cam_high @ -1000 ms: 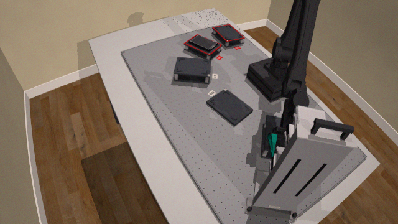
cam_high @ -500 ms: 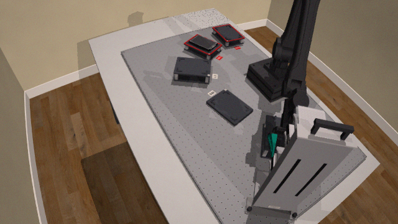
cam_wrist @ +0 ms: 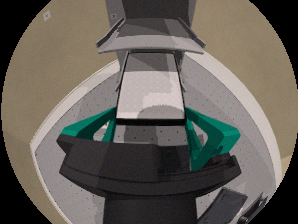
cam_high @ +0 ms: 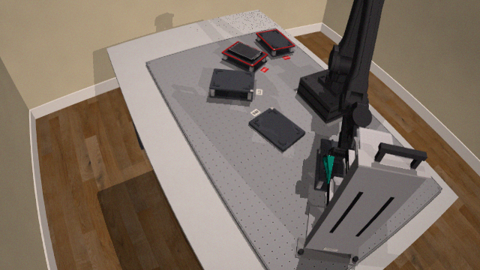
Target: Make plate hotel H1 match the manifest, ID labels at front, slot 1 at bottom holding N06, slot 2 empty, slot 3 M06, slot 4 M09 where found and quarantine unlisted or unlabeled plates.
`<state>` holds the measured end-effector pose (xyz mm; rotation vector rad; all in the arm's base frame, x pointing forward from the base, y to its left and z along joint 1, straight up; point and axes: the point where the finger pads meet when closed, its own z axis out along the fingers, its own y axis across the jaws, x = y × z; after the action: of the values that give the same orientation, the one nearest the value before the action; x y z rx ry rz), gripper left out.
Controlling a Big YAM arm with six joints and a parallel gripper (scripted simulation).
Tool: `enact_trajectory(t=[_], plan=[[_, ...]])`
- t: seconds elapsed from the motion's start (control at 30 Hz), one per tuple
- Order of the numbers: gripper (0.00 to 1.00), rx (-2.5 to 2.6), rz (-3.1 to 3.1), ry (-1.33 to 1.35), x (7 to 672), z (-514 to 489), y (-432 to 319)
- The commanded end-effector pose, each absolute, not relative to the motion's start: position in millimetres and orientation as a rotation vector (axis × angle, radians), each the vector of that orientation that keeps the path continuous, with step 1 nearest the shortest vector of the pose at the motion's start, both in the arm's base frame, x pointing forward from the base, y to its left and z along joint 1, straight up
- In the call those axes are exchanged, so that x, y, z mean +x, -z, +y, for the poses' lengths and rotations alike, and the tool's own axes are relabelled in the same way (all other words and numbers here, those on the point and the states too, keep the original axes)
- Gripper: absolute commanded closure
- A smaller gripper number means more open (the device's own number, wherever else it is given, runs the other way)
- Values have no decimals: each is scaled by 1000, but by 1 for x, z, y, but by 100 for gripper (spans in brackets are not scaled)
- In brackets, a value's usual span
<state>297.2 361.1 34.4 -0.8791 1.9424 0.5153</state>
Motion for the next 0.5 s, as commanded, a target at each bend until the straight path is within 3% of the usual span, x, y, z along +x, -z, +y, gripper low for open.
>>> enact_trajectory(t=[0.0,0.47], plan=[[14,-870,1906,-528,297,363,-48],[14,-868,1904,-533,286,353,-49]])
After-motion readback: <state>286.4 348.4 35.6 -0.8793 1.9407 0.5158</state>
